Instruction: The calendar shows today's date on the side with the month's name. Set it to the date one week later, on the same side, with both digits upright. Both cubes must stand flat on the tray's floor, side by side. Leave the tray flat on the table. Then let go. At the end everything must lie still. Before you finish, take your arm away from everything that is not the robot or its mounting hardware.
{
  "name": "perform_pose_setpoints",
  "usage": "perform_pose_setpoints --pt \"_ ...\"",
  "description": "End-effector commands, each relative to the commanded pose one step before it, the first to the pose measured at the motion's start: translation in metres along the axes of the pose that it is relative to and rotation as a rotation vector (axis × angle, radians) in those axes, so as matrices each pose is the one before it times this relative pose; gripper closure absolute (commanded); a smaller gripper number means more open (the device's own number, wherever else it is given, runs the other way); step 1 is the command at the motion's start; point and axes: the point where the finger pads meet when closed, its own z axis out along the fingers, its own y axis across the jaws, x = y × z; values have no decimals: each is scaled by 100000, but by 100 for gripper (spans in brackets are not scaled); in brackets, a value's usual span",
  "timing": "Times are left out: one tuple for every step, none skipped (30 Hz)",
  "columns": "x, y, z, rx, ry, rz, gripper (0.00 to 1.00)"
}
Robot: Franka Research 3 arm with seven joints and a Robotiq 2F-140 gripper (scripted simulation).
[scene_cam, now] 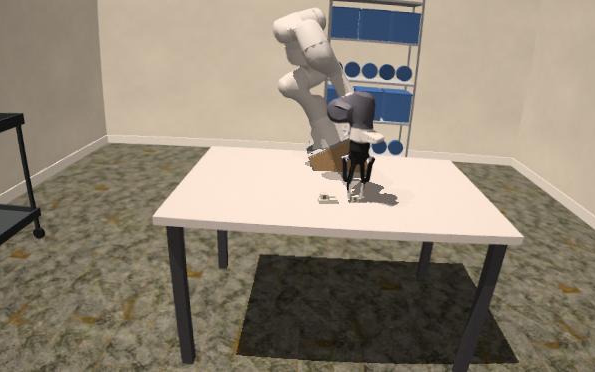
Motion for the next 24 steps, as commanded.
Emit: perform_pose_setpoints --pt "-68 -76 -826 -141 -135 -209 72" --pt "0 0 -399 0 0 0 72" --pt "0 0 -444 0 0 0 72" --pt "0 0 -483 0 0 0 72" --pt "0 0 -515 0 0 0 72" --pt "0 0 -539 0 0 0 72" --pt "0 0 -554 0 0 0 72" --pt "0 0 -560 0 0 0 72" --pt "0 0 -556 0 0 0 72" --pt "0 0 -542 0 0 0 72" --pt "0 0 -519 0 0 0 72" --pt "0 0 -486 0 0 0 72" --pt "0 0 -445 0 0 0 72" --pt "0 0 -395 0 0 0 72" --pt "0 0 0 0 0 0 72" --pt "0 0 0 0 0 0 72" --pt "0 0 -340 0 0 0 72" --pt "0 0 -280 0 0 0 72" --pt "0 0 -220 0 0 0 72" --pt "0 0 -161 0 0 0 72" --pt "0 0 -105 0 0 0 72" --pt "0 0 -58 0 0 0 72" --pt "0 0 -23 0 0 0 72" --pt "0 0 -3 0 0 0 72"
